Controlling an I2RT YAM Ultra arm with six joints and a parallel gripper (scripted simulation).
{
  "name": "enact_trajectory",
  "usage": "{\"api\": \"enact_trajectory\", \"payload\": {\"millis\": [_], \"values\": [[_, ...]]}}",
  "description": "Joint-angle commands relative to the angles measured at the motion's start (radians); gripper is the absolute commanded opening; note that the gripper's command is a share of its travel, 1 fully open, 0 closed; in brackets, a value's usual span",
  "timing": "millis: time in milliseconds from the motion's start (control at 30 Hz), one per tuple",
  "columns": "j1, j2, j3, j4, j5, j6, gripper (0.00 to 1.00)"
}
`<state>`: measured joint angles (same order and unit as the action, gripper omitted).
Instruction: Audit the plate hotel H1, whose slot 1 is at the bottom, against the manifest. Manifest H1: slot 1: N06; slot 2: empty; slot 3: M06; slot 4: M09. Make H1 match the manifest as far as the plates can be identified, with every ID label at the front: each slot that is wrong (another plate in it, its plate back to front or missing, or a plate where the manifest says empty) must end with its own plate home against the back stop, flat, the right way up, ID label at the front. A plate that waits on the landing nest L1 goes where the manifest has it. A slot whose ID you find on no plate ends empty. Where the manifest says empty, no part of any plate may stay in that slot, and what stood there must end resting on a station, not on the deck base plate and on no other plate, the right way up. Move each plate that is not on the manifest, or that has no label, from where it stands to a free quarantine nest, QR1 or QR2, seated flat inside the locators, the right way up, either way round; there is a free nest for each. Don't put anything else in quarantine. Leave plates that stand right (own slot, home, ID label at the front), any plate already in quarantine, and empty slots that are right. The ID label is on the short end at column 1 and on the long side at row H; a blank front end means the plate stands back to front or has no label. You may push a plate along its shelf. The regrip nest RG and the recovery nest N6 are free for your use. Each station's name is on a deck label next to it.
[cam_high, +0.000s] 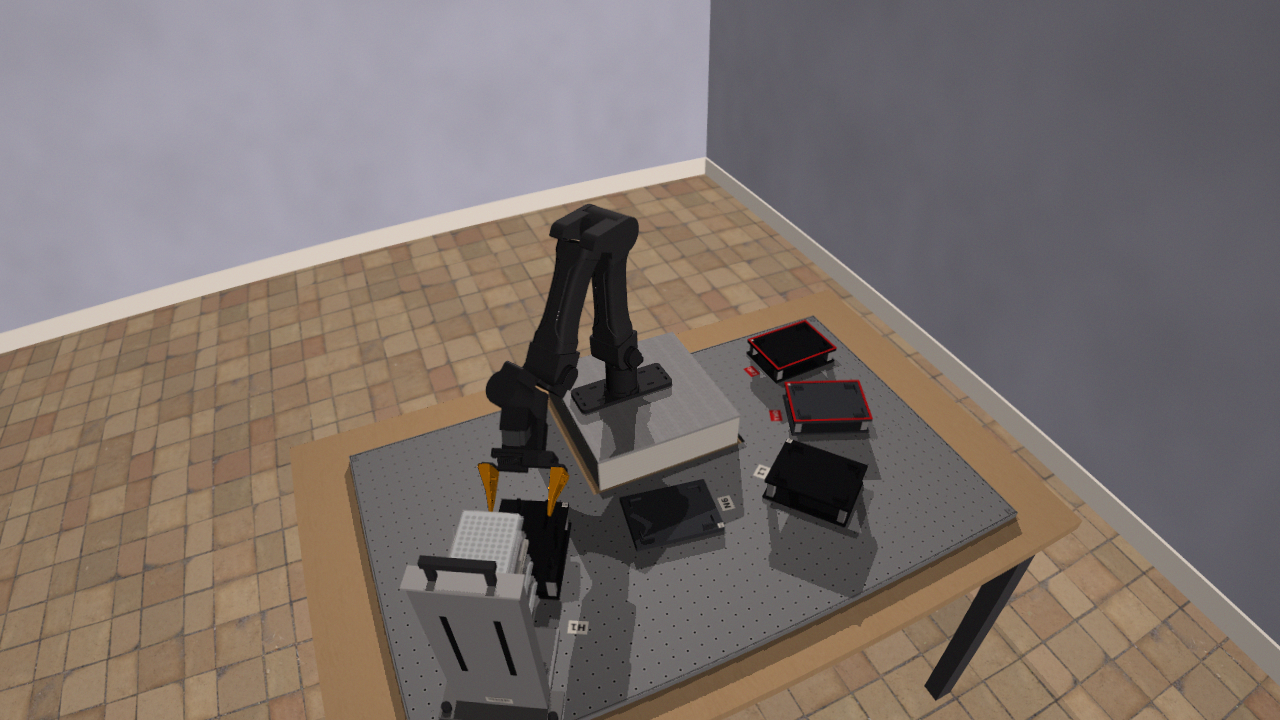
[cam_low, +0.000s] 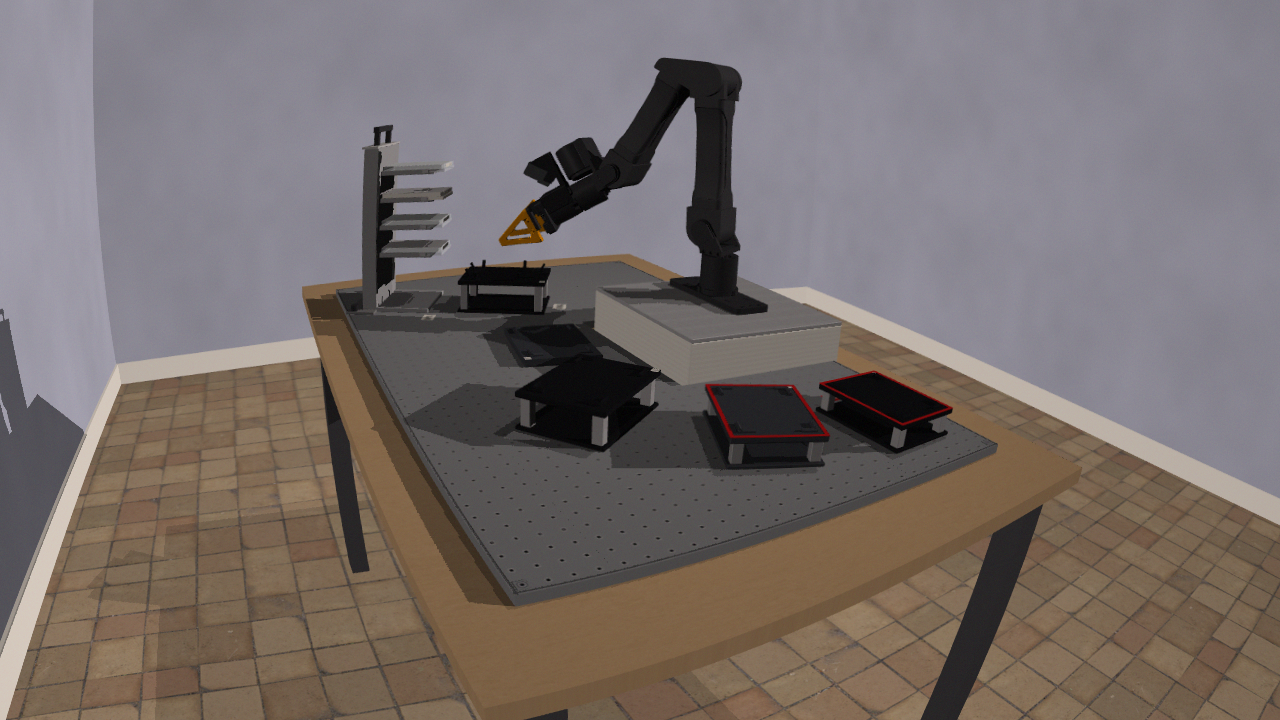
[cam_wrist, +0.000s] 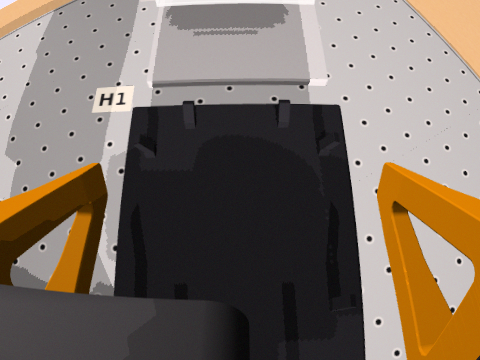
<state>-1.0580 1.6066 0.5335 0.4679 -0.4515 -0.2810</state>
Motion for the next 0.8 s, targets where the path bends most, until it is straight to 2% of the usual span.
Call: {"api": "enact_trajectory", "payload": {"millis": [0,567,633,667,767], "values": [[-0.013,-0.054,0.005,-0.032,-0.02,-0.012,1.0],[-0.037,-0.171,0.03,-0.16,-0.04,-0.027,1.0],[-0.031,-0.158,-0.003,-0.138,-0.041,-0.028,1.0],[-0.031,-0.116,-0.025,-0.107,-0.041,-0.028,1.0],[-0.03,-0.084,-0.046,-0.056,-0.041,-0.029,1.0]]}}
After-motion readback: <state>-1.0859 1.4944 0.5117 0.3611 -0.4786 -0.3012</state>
